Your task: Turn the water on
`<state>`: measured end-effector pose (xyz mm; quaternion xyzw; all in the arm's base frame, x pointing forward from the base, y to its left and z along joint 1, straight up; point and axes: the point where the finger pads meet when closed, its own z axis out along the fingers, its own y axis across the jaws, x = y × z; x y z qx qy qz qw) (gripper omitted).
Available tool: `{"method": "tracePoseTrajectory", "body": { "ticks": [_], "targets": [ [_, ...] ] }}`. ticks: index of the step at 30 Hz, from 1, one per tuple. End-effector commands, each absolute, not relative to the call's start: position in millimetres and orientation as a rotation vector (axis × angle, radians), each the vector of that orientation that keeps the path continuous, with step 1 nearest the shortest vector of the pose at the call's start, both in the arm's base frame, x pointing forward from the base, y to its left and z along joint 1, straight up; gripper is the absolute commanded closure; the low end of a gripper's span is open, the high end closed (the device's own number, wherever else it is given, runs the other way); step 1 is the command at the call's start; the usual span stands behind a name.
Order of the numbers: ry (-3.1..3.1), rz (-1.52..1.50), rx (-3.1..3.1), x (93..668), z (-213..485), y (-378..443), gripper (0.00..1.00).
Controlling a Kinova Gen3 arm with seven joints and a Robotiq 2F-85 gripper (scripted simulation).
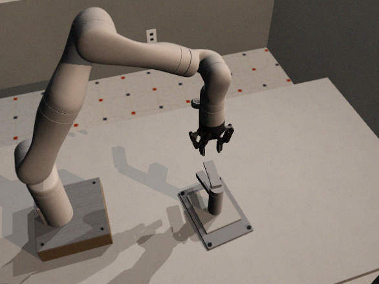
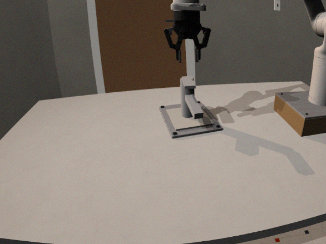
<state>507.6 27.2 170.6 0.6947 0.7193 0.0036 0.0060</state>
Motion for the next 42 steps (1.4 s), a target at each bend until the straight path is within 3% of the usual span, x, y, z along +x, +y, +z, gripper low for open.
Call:
{"method": "tracePoseTrajectory", "body": {
  "ticks": [1, 42],
  "targets": [
    [2.25, 0.014, 2.173, 508.1, 171.5, 27.2, 0.26],
    [2.263, 0.0, 2.18, 508.1, 165.0, 27.0, 0.26]
  ]
}}
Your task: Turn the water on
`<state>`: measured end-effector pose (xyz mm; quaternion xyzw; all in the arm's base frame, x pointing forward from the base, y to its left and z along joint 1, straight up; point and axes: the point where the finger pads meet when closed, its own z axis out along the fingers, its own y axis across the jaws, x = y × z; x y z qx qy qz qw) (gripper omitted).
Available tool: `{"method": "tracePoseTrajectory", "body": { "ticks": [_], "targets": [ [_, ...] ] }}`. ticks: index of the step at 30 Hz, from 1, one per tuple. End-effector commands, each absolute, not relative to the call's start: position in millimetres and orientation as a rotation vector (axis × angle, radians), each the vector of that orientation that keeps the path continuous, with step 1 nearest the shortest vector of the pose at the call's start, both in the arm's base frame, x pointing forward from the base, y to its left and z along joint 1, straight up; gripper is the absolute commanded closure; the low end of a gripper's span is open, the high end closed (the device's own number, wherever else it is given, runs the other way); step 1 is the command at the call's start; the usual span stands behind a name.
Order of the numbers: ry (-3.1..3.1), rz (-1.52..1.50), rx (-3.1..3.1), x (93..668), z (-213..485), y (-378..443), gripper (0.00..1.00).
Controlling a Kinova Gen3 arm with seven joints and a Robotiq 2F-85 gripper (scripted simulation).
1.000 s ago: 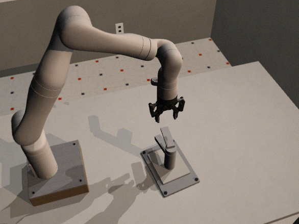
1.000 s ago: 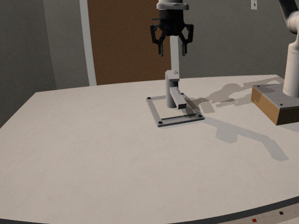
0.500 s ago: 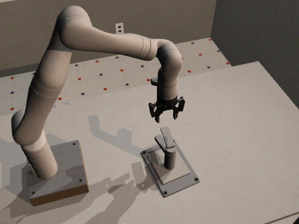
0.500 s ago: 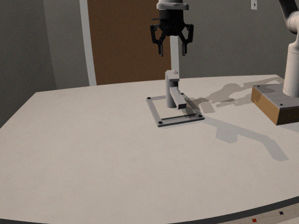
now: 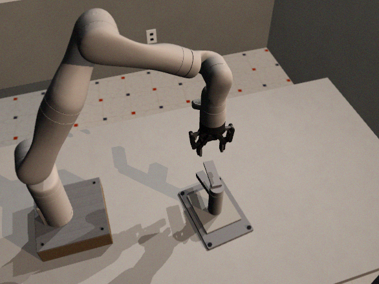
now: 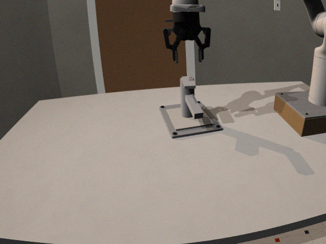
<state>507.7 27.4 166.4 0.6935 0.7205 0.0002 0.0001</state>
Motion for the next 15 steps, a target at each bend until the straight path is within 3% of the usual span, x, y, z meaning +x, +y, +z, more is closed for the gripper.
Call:
{"method": "tracePoseTrajectory", "body": {
  "ticks": [1, 15],
  "targets": [
    [2.263, 0.0, 2.18, 508.1, 163.9, 27.0, 0.26],
    [2.263, 0.0, 2.18, 508.0, 143.3, 26.4, 0.26]
  ]
}}
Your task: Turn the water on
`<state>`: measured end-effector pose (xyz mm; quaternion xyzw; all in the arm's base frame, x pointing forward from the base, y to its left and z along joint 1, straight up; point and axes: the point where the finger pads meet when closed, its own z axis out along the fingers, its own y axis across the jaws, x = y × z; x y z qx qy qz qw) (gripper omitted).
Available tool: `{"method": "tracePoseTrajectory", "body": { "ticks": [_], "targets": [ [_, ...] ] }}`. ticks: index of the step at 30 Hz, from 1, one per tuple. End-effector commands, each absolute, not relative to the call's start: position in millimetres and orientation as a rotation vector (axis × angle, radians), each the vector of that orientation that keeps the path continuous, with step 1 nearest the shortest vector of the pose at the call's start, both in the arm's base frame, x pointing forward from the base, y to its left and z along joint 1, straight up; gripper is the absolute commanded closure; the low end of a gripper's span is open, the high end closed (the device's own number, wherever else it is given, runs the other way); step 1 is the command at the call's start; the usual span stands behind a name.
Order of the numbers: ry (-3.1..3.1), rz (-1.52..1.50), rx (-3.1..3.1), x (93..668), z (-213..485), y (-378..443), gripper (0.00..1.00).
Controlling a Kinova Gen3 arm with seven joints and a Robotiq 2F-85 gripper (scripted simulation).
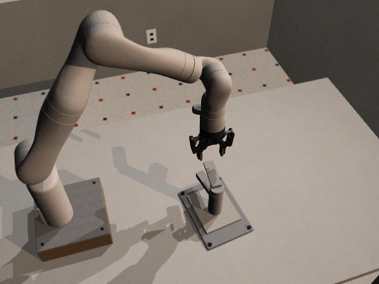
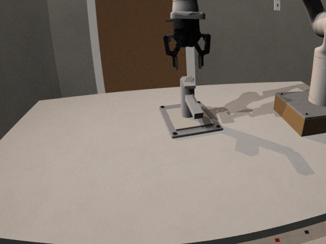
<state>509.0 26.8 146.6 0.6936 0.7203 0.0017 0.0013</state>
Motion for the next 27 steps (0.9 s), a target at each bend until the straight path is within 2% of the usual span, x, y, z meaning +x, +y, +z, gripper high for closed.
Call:
{"method": "tracePoseTrajectory", "body": {
  "ticks": [1, 27],
  "targets": [
    [2.263, 0.0, 2.18, 508.0, 143.3, 26.4, 0.26],
    [2.263, 0.0, 2.18, 507.9, 114.4, 25.6, 0.26]
  ]
}}
